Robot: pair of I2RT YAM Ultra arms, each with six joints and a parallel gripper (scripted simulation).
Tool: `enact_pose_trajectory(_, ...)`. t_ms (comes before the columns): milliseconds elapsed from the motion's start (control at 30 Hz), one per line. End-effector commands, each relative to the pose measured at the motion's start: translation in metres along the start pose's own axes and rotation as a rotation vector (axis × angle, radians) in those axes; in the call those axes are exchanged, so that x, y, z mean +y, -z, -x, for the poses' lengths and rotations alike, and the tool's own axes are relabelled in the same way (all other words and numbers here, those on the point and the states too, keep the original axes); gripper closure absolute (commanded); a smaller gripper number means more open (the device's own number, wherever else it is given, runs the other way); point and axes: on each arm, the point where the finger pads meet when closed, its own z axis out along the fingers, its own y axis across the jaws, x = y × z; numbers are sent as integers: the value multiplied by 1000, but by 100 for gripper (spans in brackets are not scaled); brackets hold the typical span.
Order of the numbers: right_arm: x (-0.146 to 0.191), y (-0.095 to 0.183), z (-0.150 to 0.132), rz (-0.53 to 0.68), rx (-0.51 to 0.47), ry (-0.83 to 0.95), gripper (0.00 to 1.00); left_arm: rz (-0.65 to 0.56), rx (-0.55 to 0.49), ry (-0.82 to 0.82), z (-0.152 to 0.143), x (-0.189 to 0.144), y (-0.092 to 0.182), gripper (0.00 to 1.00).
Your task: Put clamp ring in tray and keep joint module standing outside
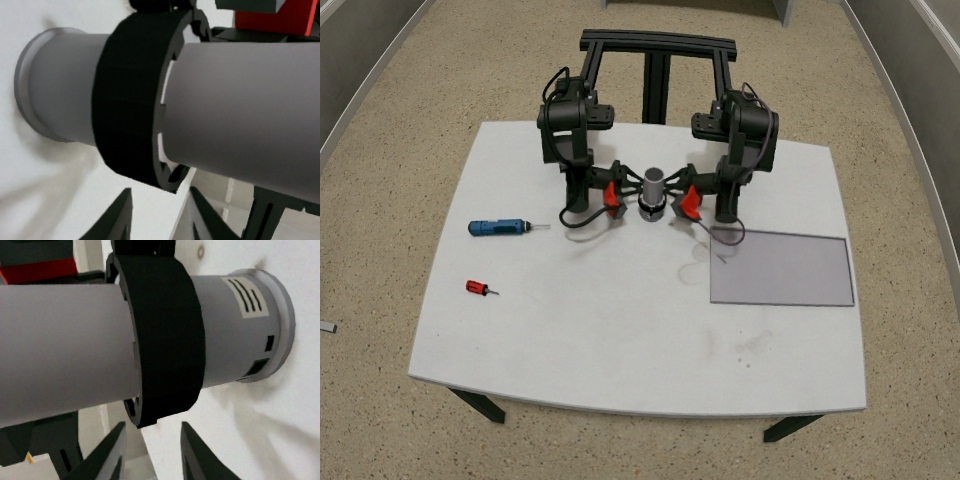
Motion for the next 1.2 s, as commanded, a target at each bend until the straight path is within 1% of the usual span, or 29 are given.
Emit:
enact_pose_trajectory(0,10,-2,-12,34,15,-5,70,-29,5,6,-9,-9,-2,70)
enact_pose_trajectory(1167,13,-2,-12,44,19,22,70,-37,10,-5,-12,-10,-2,70)
